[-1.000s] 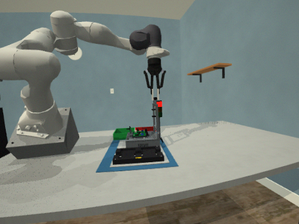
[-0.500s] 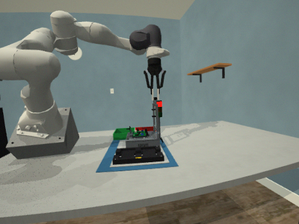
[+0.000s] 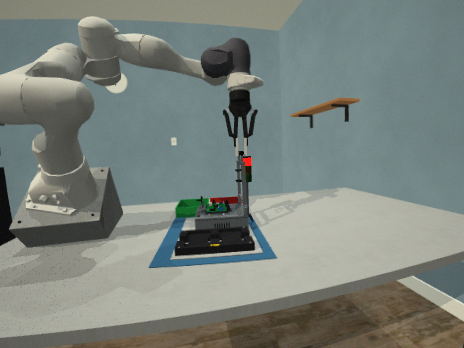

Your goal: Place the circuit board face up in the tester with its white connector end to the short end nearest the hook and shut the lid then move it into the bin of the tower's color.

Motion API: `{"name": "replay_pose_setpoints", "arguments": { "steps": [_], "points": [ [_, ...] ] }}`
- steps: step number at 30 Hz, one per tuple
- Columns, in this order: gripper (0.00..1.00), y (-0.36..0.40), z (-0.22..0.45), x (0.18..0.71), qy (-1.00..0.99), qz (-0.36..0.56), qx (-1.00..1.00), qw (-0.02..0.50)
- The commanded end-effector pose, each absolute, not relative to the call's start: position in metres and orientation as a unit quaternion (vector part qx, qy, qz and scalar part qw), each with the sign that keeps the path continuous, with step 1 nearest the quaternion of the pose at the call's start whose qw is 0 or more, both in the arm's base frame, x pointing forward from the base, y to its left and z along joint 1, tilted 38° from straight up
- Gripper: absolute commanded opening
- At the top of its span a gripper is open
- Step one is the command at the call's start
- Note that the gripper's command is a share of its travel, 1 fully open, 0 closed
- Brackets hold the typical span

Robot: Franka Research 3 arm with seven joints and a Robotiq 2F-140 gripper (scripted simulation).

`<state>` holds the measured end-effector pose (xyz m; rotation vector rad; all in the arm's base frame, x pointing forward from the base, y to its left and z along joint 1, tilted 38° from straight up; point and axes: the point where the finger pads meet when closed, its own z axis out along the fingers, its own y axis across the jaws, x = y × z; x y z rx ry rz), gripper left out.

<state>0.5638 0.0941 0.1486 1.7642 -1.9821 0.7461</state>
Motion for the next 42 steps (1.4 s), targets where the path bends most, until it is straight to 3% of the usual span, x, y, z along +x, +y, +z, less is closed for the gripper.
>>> {"name": "replay_pose_setpoints", "arguments": {
  "steps": [1, 42],
  "points": [
    [0.16, 0.0946, 0.1482, 0.5662, -0.705, 0.268, 0.629, 0.189],
    [0.16, 0.0932, 0.1456, 0.5626, -0.705, 0.268, 0.629, 0.189]
  ]
}}
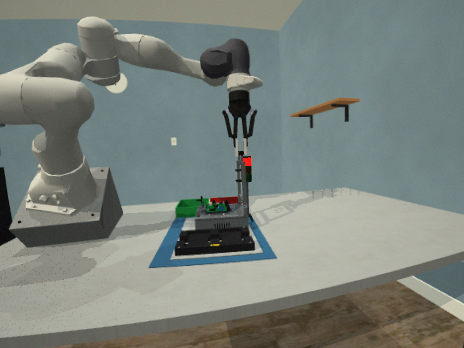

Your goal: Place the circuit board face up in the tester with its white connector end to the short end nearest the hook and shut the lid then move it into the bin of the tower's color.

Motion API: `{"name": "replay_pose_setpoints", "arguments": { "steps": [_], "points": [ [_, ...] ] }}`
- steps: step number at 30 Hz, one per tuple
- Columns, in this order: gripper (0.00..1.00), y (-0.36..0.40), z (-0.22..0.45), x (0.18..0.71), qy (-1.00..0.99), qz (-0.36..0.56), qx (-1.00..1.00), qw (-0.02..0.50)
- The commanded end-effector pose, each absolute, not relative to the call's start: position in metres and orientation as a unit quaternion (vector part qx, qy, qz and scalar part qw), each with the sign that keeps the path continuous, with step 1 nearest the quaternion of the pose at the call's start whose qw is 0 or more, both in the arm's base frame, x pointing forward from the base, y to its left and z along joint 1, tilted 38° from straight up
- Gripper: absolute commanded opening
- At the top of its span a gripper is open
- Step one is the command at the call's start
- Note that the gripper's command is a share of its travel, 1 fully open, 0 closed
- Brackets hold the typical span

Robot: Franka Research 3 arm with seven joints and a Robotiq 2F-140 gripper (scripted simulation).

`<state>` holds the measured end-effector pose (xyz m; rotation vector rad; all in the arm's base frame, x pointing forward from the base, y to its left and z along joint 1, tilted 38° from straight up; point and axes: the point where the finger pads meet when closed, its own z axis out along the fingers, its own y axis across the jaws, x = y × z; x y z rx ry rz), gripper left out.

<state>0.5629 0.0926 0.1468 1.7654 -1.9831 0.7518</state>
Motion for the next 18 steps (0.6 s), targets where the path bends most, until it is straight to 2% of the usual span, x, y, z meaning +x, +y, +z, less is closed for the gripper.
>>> {"name": "replay_pose_setpoints", "arguments": {
  "steps": [1, 18],
  "points": [
    [0.16, 0.0932, 0.1456, 0.5626, -0.705, 0.268, 0.629, 0.189],
    [0.16, 0.0933, 0.1452, 0.5601, -0.705, 0.268, 0.629, 0.189]
  ]
}}
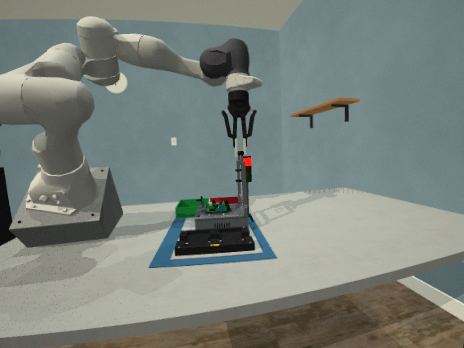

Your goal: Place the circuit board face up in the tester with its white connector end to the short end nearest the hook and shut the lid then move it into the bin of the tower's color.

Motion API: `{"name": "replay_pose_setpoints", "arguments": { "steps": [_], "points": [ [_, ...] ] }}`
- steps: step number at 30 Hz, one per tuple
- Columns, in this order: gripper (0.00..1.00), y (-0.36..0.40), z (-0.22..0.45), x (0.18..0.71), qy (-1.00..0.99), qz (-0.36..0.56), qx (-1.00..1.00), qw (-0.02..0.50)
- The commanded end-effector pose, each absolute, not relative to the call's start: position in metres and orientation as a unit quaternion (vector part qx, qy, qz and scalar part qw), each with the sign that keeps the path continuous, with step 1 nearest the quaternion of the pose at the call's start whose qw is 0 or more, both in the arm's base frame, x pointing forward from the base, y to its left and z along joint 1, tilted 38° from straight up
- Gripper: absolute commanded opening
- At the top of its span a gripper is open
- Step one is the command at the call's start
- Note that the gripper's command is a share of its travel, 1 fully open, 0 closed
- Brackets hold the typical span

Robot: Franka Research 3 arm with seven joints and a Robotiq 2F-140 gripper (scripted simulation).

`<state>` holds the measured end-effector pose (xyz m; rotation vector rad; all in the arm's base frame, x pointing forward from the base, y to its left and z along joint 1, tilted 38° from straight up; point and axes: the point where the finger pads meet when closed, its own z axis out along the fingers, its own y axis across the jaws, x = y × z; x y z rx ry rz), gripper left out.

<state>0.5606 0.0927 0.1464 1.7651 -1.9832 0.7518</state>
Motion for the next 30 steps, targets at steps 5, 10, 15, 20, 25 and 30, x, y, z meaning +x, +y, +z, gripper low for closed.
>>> {"name": "replay_pose_setpoints", "arguments": {
  "steps": [5, 10, 15, 20, 25, 30],
  "points": [
    [0.16, 0.0933, 0.1451, 0.56, -0.705, 0.268, 0.629, 0.189],
    [0.16, 0.0933, 0.1451, 0.56, -0.705, 0.268, 0.629, 0.189],
    [0.16, 0.0933, 0.1451, 0.56, -0.705, 0.268, 0.629, 0.189],
    [0.16, 0.0933, 0.1451, 0.56, -0.705, 0.268, 0.629, 0.189],
    [0.0, 0.0933, 0.1451, 0.56, -0.705, 0.268, 0.629, 0.189],
    [0.0, 0.0933, 0.1451, 0.56, -0.705, 0.268, 0.629, 0.189]
  ]
}}
